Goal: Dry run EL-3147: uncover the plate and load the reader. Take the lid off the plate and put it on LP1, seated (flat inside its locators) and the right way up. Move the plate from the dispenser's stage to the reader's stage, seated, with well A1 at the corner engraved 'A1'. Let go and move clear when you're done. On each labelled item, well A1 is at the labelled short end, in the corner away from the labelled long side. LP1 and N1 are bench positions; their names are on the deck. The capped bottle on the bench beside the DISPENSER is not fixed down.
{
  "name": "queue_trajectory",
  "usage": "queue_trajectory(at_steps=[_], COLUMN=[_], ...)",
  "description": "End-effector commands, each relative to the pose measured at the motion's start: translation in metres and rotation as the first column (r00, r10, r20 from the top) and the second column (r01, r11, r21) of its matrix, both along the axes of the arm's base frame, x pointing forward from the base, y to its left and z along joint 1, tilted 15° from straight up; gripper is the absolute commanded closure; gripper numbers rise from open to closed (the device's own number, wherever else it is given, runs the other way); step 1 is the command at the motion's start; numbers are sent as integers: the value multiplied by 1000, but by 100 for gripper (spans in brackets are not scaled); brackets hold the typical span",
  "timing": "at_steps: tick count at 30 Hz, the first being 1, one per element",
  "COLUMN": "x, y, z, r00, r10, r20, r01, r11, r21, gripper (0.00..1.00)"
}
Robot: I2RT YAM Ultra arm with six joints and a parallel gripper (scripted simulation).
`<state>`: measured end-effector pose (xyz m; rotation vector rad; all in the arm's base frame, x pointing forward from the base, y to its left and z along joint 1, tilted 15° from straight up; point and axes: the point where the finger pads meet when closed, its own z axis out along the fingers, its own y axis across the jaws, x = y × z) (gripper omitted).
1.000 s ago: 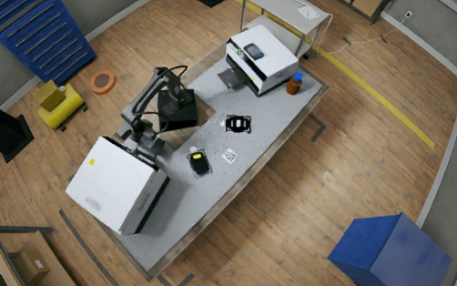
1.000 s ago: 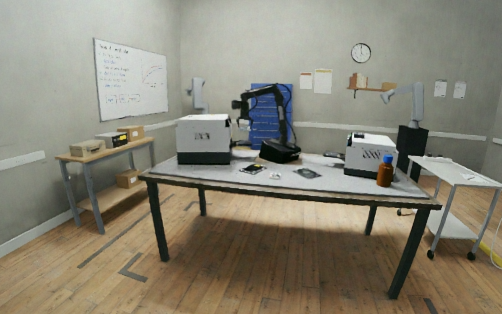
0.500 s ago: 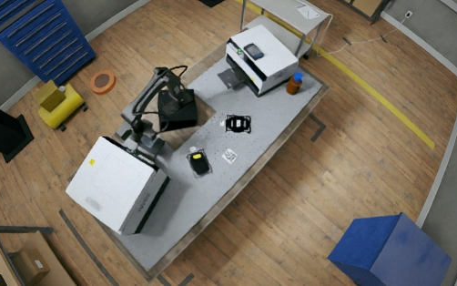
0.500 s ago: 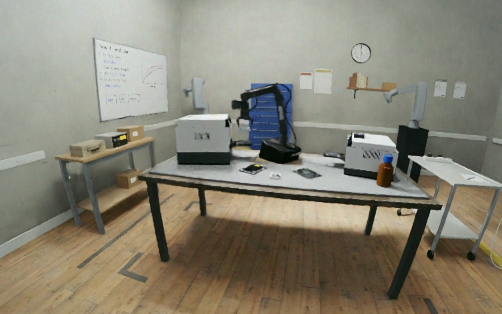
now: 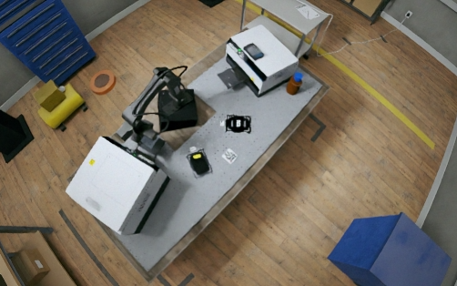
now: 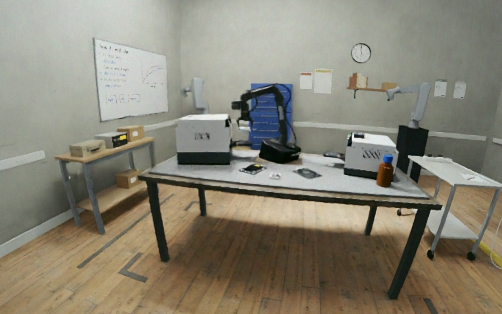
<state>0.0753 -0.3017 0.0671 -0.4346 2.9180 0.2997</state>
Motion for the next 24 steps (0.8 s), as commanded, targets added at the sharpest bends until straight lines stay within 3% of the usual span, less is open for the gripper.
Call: queue_trajectory(at_steps=[1, 2, 4, 18, 19, 21, 24], x=[3, 4, 4, 8, 6, 6, 9], y=[0, -12, 1, 4, -10, 4, 6], z=[-2, 5, -8, -25, -16, -26, -33], r00=[1000, 1000, 1000, 1000, 1000, 1000, 1000], r10=[-2, -7, -6, -2, -10, -10, -3], r20=[12, 17, 10, 9, 18, 11, 9], r01=[2, 8, 6, 2, 11, 10, 2], r11=[1000, 999, 1000, 1000, 999, 1000, 1000], r21=[-5, -45, 4, 7, -43, -3, 7], gripper=[14, 14, 14, 14, 14, 14, 14])
